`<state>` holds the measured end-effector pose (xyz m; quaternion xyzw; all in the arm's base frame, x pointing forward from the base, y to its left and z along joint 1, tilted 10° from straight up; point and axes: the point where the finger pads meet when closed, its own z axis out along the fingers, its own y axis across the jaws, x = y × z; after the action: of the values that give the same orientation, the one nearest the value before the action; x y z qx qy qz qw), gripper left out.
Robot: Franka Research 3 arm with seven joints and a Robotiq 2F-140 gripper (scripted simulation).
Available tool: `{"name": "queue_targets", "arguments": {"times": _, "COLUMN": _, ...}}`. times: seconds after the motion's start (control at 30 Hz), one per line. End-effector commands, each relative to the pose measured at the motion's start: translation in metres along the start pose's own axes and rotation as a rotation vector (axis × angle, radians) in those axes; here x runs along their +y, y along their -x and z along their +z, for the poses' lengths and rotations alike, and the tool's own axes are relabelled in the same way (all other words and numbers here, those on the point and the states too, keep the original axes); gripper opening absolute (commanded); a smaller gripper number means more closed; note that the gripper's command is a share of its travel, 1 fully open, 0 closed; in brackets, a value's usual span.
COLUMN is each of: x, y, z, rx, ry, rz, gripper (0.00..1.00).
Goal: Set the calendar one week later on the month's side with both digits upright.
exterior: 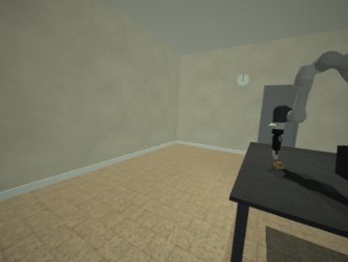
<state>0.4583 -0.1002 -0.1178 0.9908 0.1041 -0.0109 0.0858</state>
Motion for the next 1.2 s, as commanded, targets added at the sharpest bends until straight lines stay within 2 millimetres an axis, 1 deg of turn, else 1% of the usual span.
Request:
{"name": "queue_targets", "arguments": {"times": 0.0, "x": 0.001, "y": -0.008, "z": 0.012, "rx": 0.023, "ry": 0.002, "rz": -0.007, "gripper": 0.17}}
{"name": "queue_targets", "arguments": {"times": 0.2, "x": 0.001, "y": -0.009, "z": 0.023, "rx": 0.023, "ry": 0.002, "rz": -0.007, "gripper": 0.17}}
{"name": "queue_targets", "arguments": {"times": 1.17, "x": 0.001, "y": -0.009, "z": 0.025, "rx": 0.023, "ry": 0.002, "rz": -0.007, "gripper": 0.17}}
